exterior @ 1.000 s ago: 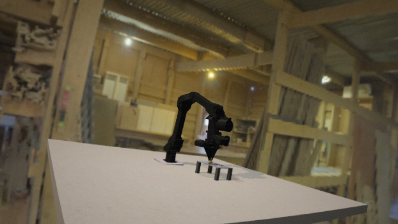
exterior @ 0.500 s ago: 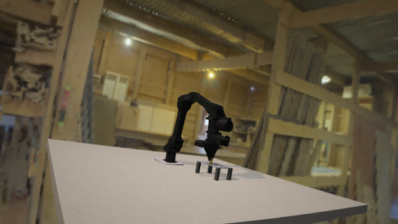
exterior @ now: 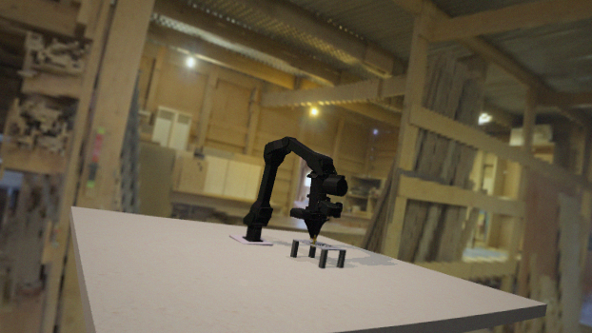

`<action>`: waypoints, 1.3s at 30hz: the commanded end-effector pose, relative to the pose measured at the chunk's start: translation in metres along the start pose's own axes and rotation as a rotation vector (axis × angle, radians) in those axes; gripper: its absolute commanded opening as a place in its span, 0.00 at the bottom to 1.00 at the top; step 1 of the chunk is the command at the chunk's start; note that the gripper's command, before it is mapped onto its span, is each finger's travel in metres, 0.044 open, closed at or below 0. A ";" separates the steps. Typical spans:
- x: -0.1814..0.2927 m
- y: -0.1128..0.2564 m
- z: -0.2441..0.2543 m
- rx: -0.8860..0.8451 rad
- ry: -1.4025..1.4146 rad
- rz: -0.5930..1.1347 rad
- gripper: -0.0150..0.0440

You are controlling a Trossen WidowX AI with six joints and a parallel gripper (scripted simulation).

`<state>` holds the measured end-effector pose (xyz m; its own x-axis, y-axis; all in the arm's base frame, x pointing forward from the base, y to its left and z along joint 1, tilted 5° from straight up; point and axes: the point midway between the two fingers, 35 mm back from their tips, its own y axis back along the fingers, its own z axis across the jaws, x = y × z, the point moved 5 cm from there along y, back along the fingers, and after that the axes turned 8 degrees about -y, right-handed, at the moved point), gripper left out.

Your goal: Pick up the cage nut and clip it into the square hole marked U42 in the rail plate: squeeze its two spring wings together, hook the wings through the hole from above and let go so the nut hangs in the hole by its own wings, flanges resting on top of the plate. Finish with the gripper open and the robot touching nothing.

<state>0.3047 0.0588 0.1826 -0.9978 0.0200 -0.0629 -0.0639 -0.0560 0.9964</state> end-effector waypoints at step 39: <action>0.001 -0.001 0.008 0.085 -0.004 -0.014 0.30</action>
<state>0.3043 0.0672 0.1820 -0.9968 0.0204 -0.0773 -0.0769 0.0200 0.9968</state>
